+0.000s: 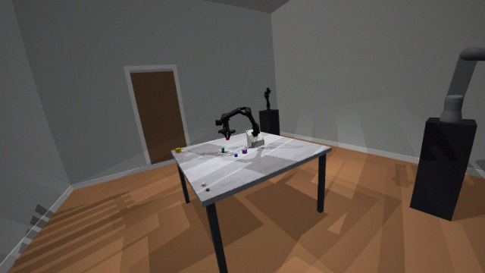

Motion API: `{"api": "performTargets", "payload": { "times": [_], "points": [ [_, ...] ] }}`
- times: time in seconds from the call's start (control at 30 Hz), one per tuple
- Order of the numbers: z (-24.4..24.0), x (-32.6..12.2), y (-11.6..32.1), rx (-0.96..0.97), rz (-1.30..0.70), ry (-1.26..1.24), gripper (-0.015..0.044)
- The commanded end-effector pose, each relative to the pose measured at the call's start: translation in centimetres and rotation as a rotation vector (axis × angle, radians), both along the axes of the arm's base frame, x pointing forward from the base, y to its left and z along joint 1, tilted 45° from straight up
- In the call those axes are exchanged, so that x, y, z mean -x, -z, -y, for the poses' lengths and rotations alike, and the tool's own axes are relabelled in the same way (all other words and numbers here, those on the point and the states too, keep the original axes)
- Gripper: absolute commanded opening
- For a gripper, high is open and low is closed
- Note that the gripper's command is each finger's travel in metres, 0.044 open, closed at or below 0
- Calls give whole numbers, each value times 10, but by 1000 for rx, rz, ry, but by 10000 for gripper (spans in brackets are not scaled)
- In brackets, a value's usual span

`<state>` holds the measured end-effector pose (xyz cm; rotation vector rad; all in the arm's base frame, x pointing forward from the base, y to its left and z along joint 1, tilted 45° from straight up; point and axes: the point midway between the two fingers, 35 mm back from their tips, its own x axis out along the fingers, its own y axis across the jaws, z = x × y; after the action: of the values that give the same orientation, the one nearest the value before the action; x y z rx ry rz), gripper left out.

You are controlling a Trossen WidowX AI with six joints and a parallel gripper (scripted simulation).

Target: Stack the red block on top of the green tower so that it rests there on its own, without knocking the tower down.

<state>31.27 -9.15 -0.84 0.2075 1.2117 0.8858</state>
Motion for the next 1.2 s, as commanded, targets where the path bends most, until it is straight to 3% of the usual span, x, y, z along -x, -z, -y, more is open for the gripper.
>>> {"api": "performTargets", "payload": {
  "times": [0.0, 0.6, 1.17],
  "points": [
    [1, -14, -1, -3, -1, 5, 0],
    [0, -73, -2, -10, 5, 4, 0],
    [-30, -77, 29, -12, 6, 4, 0]
  ]
}}
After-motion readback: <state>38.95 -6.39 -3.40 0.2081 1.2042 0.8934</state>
